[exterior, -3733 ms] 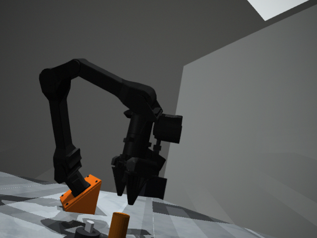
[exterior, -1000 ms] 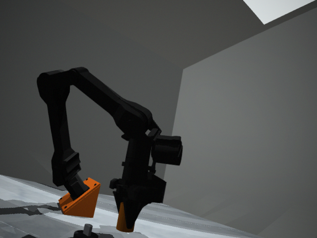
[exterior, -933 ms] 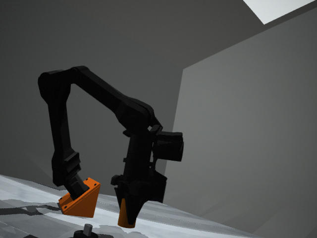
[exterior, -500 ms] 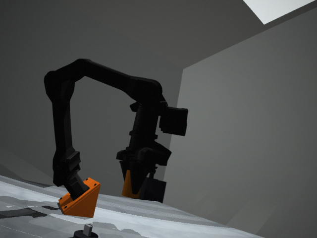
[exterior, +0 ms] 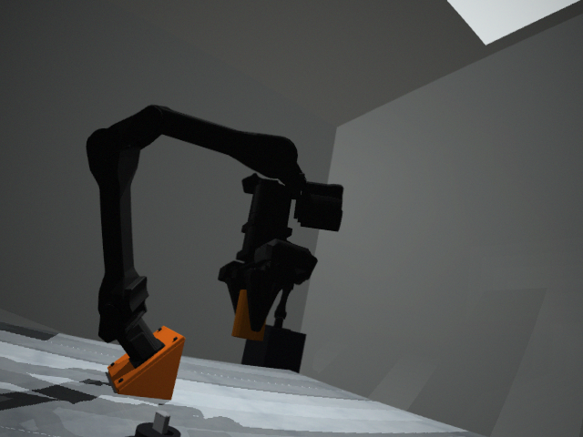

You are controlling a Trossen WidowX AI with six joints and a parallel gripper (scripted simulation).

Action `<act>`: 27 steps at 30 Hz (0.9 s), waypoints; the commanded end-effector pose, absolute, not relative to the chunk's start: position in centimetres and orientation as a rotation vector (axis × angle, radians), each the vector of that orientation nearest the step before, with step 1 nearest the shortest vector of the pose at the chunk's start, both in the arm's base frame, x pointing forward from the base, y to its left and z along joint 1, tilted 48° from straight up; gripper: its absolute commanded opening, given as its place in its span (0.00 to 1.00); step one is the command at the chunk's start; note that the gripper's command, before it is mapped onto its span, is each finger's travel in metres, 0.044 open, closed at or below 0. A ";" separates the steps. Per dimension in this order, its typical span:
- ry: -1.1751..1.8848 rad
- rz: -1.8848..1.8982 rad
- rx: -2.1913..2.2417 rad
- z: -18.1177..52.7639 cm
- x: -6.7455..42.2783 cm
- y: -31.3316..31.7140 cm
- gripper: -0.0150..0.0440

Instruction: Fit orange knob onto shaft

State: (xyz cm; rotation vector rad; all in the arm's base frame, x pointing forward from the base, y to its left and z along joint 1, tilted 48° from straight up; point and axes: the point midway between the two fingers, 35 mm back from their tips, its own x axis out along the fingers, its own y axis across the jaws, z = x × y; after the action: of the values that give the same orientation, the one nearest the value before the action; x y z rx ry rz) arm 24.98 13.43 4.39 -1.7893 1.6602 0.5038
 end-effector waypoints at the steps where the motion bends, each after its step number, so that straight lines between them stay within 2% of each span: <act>1: 1.564 0.462 -1.857 4.6 24.9 14.4 0.25; 27: 0.951 0.200 -2.185 6.1 24.3 20.8 0.25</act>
State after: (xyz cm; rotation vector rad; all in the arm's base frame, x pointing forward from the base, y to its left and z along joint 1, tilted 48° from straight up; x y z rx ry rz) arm 24.36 20.08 5.86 -2.1554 1.0305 0.2390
